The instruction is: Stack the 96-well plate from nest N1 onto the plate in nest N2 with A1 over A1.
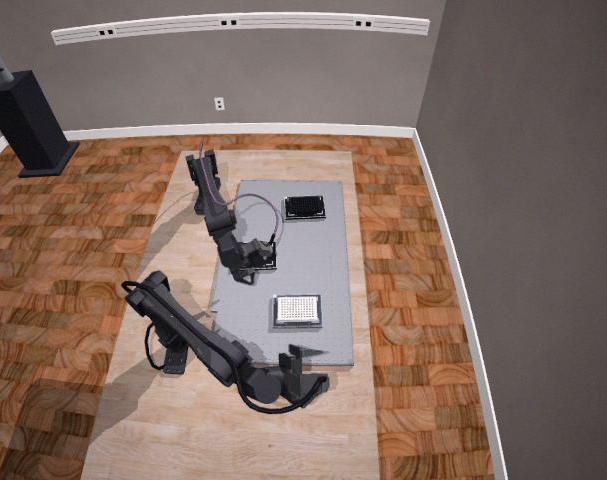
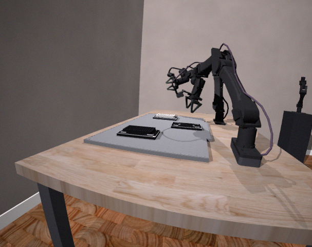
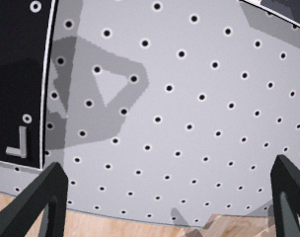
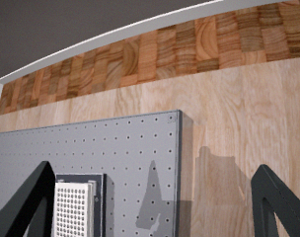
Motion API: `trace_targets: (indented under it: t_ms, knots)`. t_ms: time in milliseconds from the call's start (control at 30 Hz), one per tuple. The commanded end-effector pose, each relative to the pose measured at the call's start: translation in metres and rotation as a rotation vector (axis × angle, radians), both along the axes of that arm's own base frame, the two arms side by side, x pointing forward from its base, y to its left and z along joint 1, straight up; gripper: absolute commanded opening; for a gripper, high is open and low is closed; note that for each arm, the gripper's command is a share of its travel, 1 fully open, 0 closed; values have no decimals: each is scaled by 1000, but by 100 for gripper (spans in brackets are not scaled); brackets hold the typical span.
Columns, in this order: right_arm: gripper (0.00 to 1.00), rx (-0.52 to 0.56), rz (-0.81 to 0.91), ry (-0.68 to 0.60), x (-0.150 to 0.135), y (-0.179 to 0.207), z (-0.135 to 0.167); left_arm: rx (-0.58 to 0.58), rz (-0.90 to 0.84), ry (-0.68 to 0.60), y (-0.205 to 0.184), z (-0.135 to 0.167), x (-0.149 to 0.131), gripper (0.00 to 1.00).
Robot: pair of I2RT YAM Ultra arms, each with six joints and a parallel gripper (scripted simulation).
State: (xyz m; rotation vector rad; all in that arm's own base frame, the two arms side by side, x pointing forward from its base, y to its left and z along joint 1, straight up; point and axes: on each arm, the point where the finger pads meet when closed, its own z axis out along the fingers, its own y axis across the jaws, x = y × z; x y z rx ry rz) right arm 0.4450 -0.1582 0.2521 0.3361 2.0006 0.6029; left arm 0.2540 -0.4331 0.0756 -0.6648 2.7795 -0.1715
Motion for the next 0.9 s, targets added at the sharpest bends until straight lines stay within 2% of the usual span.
trace_targets:
  t_ms: [0,567,667,767,867]
  knots:
    - [100,-13,1,-19,0,0,8,-10,0,-6,-1,5,1,100]
    - [100,-13,1,-19,0,0,8,-10,0,-6,-1,5,1,100]
    - [100,-53,-18,-17,2,0,6,-52,-49,-18,-11,9,4,100]
    - [100,-108,-37,14,6,12,-5,-119,-148,-59,-23,21,12,100]
    - [100,-160,-5,52,9,48,-20,-179,-252,-113,-26,39,18,100]
